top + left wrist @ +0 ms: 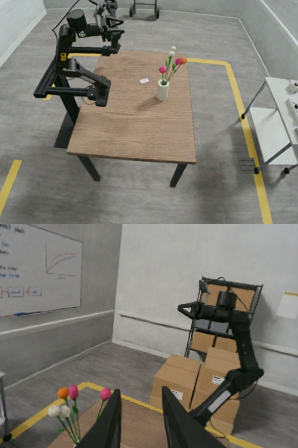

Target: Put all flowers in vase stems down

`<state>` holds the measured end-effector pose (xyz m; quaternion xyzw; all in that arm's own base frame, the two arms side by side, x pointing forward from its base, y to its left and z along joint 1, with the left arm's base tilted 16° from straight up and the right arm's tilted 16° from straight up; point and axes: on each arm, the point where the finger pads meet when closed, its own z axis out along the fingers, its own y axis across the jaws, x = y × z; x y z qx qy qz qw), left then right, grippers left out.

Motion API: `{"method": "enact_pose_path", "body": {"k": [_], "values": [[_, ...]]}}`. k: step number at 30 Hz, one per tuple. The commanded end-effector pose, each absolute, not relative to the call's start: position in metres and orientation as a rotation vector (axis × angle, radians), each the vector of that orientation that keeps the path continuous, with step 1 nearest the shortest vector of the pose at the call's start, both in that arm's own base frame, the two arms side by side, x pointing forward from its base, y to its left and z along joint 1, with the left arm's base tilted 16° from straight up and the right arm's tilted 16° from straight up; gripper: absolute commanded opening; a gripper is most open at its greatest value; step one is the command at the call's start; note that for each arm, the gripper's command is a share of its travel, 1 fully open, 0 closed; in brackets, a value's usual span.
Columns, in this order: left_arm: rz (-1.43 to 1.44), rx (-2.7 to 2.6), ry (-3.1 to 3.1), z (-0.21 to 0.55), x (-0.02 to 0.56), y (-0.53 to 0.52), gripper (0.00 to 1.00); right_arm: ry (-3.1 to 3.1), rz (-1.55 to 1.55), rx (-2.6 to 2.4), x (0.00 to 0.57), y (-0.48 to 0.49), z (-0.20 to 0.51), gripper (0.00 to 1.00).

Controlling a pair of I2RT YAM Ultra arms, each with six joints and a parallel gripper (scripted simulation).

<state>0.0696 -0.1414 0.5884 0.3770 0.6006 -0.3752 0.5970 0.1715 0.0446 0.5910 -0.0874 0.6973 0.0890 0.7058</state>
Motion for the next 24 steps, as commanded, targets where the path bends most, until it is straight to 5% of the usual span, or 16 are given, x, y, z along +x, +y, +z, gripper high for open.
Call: {"method": "enact_pose_path", "body": {"k": [1,24], "values": [[-0.883,0.857,1.371,0.5960,0.0651,-0.1334,0.30,1.550,0.232,-0.225,0.1495,0.0459,0.5913,0.60],[-0.879,0.853,1.373,0.5960,0.0659,-0.1330,0.30,1.545,0.238,-0.230,0.1431,0.0453,0.5935,0.60]]}}
